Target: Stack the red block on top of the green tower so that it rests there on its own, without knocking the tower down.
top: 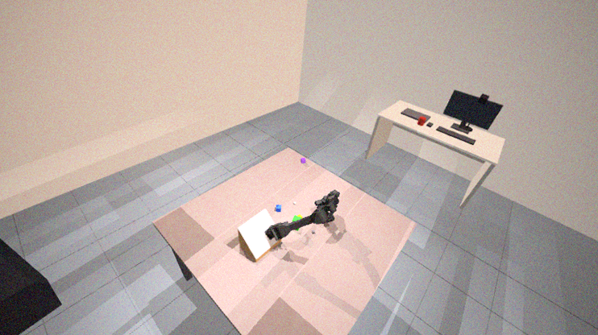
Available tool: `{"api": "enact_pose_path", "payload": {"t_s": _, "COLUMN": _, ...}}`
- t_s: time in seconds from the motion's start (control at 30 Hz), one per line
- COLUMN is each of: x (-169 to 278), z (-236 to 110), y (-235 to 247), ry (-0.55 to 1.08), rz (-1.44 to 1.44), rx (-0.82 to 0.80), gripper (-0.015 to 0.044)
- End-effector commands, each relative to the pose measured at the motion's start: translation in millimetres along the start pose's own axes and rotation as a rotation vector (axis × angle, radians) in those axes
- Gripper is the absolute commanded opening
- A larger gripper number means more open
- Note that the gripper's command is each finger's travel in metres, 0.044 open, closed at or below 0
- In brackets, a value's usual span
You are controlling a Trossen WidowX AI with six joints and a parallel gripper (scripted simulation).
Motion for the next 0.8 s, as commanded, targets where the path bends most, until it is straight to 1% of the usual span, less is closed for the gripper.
{"api": "enact_pose_path", "payload": {"t_s": 0.0, "x": 0, "z": 0, "y": 0, "ry": -0.002, "rz": -0.005, "rx": 0.001, "gripper": 0.0157}}
{"api": "enact_pose_path", "payload": {"t_s": 0.2, "x": 0, "z": -19, "y": 1, "ry": -0.002, "rz": -0.005, "rx": 0.000, "gripper": 0.0000}}
{"api": "enact_pose_path", "payload": {"t_s": 0.77, "x": 0, "z": -102, "y": 1, "ry": 0.001, "rz": -0.006, "rx": -0.002, "gripper": 0.0000}}
Point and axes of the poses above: the point midway between the two fingers, 35 mm back from their tips, its own z axis out along the fingers, its own y axis across the jaws, x = y × z, the point moved 4 cm from there along -z, back along the fingers, and after that the axes turned 15 degrees about z, right-handed, at the moved point
